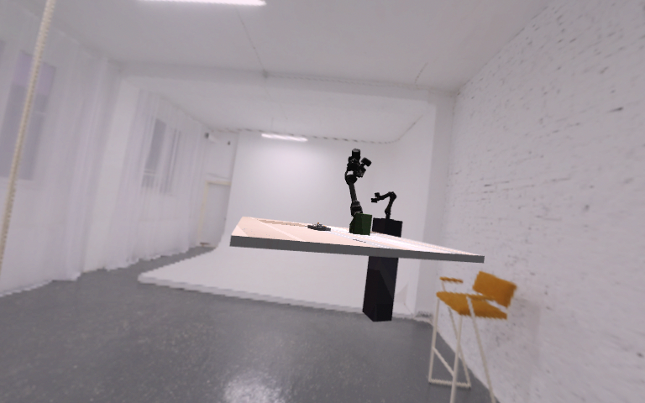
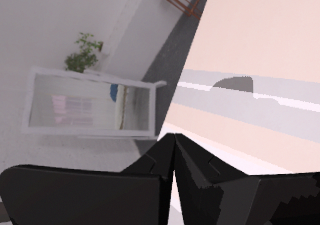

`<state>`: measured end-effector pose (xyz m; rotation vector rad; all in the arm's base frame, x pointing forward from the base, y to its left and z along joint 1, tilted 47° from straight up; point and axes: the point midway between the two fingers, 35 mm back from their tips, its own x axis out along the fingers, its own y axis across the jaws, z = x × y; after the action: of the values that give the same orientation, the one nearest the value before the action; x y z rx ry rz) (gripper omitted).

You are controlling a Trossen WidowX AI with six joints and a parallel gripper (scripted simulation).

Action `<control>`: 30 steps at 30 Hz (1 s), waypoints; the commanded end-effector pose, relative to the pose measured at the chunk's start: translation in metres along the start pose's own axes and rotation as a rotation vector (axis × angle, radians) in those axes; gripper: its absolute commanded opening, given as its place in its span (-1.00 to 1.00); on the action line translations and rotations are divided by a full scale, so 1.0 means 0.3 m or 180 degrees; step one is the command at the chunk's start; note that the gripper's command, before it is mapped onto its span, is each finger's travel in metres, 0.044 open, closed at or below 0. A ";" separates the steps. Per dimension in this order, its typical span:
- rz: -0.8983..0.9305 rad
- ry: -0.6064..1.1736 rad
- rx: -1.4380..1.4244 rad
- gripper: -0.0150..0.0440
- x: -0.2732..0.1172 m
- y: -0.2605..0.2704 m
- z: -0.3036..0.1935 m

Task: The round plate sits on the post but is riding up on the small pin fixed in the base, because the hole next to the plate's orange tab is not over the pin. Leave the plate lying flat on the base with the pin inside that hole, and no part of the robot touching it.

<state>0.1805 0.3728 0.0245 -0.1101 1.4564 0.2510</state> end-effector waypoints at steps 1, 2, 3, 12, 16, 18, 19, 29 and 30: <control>-0.0342 -0.0104 0.0077 -0.49 0.005 -0.169 0.080; -0.0502 -0.0141 0.0138 -0.49 0.004 -0.251 0.116; -0.0658 -0.0167 0.0194 -0.49 0.002 -0.332 0.145; -0.1730 -0.0060 0.0511 -0.49 -0.055 -0.877 0.201; -0.2098 0.0095 0.0594 -0.49 -0.092 -1.060 0.170; -0.2339 0.0235 0.0642 -0.49 -0.124 -1.181 0.142; -0.2467 0.0325 0.0666 -0.49 -0.143 -1.245 0.121; -0.2868 0.0708 0.0731 -0.49 -0.211 -1.448 0.021; -0.2868 0.0707 0.0731 -0.49 -0.205 -1.454 0.019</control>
<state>0.2846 -0.0506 0.0535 -0.5840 1.4986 -0.6752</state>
